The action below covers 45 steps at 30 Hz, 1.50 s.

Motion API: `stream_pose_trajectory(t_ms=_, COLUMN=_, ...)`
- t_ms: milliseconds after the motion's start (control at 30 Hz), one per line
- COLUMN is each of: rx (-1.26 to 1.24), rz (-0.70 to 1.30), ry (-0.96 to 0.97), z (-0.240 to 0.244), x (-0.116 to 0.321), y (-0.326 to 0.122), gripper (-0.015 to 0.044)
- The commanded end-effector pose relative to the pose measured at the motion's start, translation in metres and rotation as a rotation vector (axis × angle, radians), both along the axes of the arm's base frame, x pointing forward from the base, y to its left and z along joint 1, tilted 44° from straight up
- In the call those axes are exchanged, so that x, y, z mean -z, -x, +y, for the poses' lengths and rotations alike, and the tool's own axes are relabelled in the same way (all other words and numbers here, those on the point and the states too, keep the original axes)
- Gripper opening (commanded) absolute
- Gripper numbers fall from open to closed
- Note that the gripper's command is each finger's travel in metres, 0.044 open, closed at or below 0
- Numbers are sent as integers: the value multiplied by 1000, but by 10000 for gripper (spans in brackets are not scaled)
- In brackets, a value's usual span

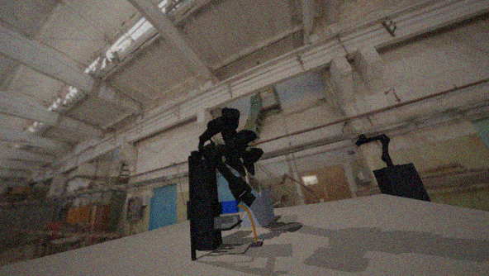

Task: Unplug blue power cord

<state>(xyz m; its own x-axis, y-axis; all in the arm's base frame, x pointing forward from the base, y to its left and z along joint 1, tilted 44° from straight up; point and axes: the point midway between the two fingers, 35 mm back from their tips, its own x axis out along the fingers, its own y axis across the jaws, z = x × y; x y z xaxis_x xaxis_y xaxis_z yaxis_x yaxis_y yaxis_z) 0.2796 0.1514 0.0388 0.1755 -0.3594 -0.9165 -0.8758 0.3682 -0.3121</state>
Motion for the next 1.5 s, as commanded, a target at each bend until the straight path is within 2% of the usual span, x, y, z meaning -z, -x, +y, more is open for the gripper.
stream_pose_trajectory(t_ms=0, rx=-365, rz=457, ry=409, z=-56, x=32, y=9, gripper=160)
stream_pose_trajectory(t_ms=1467, rx=-371, rz=468, ry=418, z=-88, x=7, y=6, gripper=160)
